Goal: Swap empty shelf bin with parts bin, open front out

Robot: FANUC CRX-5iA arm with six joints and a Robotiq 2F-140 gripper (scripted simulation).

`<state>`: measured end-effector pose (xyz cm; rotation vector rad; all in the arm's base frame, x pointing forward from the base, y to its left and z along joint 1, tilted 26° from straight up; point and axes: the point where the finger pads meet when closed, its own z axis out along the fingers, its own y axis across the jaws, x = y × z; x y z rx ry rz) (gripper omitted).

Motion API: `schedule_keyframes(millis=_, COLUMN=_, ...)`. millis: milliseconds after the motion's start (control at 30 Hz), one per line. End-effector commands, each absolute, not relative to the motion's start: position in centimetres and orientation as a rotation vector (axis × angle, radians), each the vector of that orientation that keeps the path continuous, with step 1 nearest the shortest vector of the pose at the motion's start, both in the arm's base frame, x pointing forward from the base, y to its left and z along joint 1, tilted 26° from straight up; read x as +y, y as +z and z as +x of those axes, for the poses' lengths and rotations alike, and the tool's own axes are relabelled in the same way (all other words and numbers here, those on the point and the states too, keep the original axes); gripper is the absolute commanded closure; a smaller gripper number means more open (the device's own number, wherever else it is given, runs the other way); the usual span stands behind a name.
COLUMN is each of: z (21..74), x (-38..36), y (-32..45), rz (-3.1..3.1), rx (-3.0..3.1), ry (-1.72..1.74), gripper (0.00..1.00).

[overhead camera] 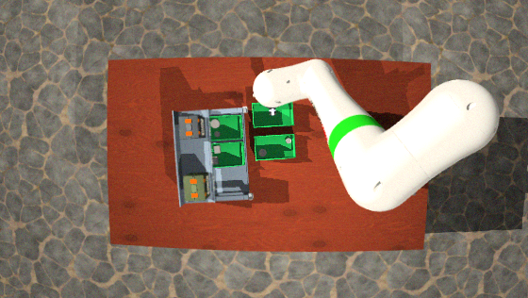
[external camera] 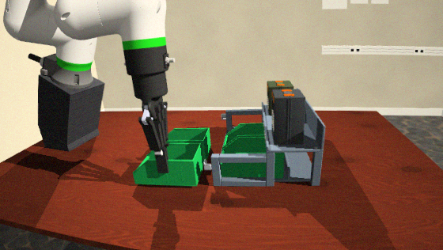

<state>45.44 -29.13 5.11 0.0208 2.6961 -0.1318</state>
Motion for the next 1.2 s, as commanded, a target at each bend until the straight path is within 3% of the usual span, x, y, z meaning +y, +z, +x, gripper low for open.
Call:
schedule_keyframes(millis=0, z=45.48, x=-29.19, y=5.12, rz=0.021, rx=2.695, ry=-0.133, gripper=0.90)
schedule_keyframes(millis=1167, z=45.80, x=-29.26, y=4.45, rz=0.021, rx=2.695, ry=-0.133, gripper=0.90)
